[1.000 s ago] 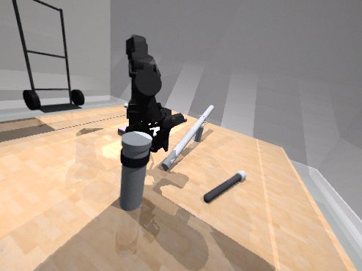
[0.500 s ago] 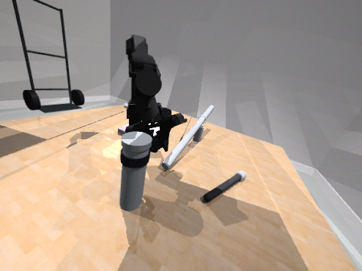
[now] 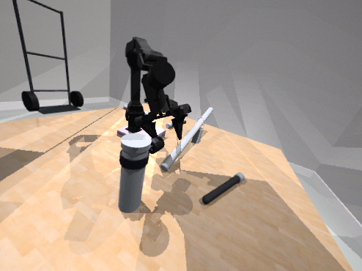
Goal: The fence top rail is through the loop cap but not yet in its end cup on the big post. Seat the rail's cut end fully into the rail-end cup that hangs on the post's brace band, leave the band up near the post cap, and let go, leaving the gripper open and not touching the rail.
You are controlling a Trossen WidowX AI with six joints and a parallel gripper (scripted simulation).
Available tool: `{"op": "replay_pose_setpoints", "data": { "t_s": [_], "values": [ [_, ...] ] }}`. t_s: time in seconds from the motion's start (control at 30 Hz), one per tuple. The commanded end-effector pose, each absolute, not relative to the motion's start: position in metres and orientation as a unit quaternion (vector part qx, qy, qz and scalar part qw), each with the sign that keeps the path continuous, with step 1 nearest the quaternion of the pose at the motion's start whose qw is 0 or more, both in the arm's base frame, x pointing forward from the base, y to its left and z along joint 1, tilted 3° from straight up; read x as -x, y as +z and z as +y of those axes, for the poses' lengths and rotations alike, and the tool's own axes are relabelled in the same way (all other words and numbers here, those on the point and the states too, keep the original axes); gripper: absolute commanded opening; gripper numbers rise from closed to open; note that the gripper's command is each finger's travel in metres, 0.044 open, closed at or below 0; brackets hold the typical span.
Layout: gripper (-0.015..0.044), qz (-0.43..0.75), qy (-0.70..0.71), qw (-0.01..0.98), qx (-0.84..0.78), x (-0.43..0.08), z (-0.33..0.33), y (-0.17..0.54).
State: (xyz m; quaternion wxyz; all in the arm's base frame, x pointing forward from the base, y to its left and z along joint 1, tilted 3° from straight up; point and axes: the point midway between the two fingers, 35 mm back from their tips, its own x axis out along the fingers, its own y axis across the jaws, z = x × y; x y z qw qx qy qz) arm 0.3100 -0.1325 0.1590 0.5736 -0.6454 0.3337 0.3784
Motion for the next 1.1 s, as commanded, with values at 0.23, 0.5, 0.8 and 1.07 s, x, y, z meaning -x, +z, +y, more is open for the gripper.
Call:
{"op": "replay_pose_setpoints", "data": {
  "t_s": [0.23, 0.5, 0.8, 1.07],
  "values": [
    [0.0440, 0.401, 0.312, 0.673, 0.538, -0.312, -0.100, 0.182],
    [0.0440, 0.485, 0.163, 0.801, 0.311, -0.304, -0.053, 0.214],
    [0.0440, 0.503, -0.024, 0.863, 0.028, -0.283, -0.007, 0.248],
    [0.0440, 0.501, -0.038, 0.865, 0.006, -0.281, -0.004, 0.250]
  ]
}}
